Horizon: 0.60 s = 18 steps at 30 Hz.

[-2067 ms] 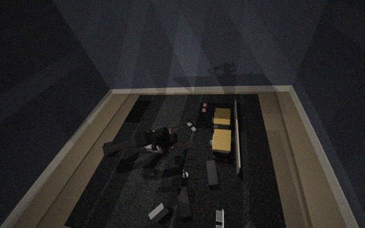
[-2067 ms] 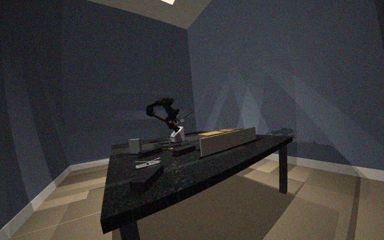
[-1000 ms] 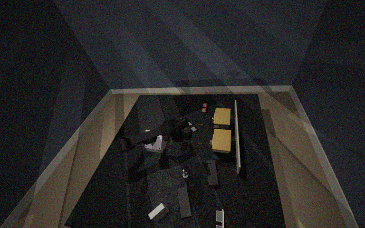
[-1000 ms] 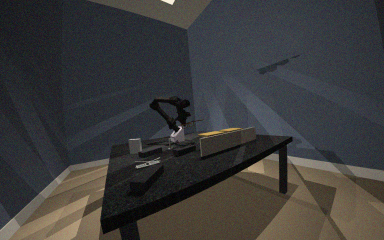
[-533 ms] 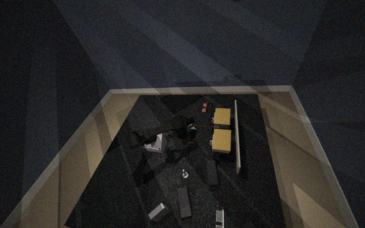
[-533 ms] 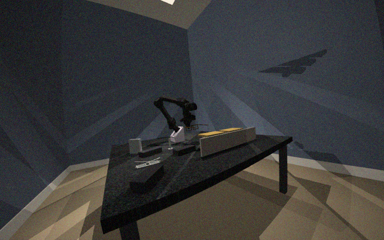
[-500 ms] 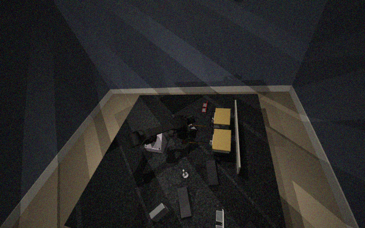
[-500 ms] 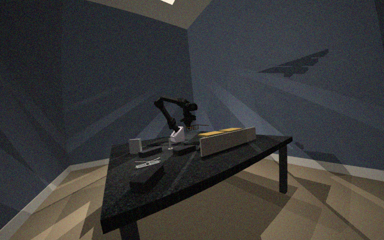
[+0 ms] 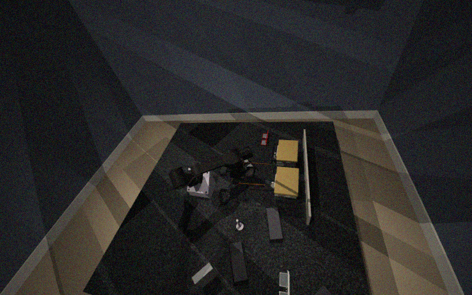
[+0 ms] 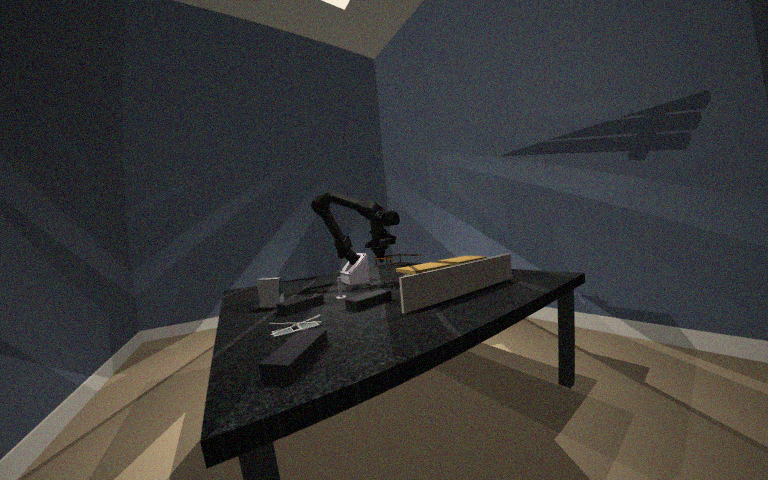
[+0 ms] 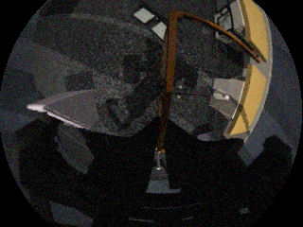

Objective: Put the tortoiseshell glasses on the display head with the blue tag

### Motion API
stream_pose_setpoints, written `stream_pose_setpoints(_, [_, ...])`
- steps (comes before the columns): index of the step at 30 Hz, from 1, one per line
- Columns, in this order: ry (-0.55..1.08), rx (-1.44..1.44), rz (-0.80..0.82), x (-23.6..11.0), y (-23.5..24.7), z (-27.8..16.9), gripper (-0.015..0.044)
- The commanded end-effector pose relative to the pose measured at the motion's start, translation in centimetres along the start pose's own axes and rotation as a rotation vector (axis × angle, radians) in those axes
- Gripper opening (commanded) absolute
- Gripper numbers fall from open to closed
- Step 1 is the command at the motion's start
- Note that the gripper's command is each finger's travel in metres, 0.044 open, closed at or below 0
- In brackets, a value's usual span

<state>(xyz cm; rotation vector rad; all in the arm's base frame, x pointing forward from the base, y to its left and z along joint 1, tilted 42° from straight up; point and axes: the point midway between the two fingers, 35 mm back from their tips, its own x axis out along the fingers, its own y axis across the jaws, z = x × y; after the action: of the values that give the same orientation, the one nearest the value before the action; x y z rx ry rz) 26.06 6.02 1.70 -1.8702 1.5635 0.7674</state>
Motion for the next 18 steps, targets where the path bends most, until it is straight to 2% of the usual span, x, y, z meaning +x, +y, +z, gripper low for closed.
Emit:
stream_pose_setpoints(1, [0.006, -0.004, -0.032, 0.5, 0.1, 0.0, 0.0])
stream_pose_setpoints(18, [-0.009, -0.002, 0.021, 2.7, 0.2, -0.2, 0.0])
